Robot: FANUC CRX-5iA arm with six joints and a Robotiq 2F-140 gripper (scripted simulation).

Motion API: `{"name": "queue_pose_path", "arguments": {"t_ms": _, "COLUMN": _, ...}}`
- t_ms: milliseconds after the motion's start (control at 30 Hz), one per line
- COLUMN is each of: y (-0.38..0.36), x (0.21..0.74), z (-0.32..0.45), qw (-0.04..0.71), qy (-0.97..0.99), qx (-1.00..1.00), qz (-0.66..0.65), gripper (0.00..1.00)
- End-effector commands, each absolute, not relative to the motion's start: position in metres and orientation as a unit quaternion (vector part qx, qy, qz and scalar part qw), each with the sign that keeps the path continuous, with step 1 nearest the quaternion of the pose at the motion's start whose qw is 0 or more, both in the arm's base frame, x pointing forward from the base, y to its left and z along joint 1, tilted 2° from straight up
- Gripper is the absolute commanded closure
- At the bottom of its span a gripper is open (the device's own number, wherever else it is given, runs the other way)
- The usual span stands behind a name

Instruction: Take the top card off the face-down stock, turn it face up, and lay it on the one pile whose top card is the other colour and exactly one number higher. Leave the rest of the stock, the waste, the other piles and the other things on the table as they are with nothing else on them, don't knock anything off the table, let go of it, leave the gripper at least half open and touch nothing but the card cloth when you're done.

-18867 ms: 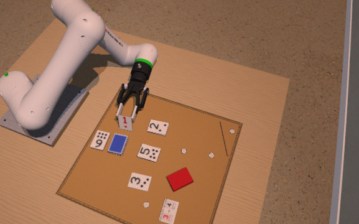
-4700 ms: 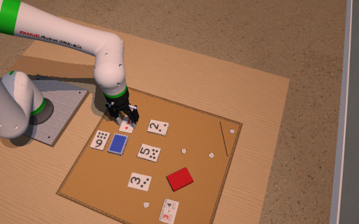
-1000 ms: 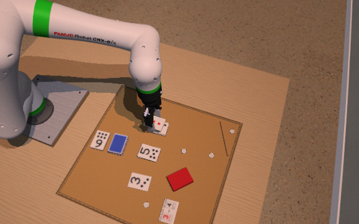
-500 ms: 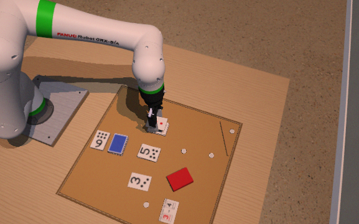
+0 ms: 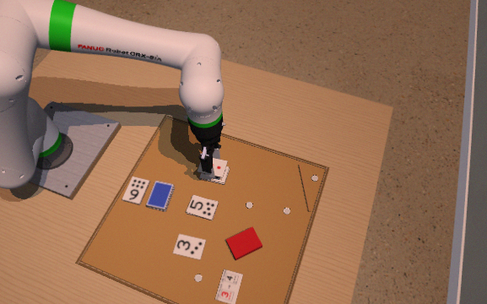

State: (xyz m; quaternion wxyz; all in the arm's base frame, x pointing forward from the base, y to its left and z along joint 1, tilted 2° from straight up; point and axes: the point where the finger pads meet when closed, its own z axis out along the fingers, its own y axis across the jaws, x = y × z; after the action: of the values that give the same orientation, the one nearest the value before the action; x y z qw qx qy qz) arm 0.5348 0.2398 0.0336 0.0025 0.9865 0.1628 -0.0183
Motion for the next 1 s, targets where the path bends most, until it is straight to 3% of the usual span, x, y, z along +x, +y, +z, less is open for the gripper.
{"name": "queue_pose_path", "arguments": {"t_ms": 0, "y": 0.24, "x": 0.535, "z": 0.033, "qw": 0.002, "qy": 0.163, "qx": 0.986, "qz": -0.018, "gripper": 0.59}}
{"name": "queue_pose_path", "arguments": {"t_ms": 967, "y": 0.239, "x": 0.534, "z": 0.002, "qw": 0.002, "qy": 0.163, "qx": 0.986, "qz": -0.018, "gripper": 0.59}}
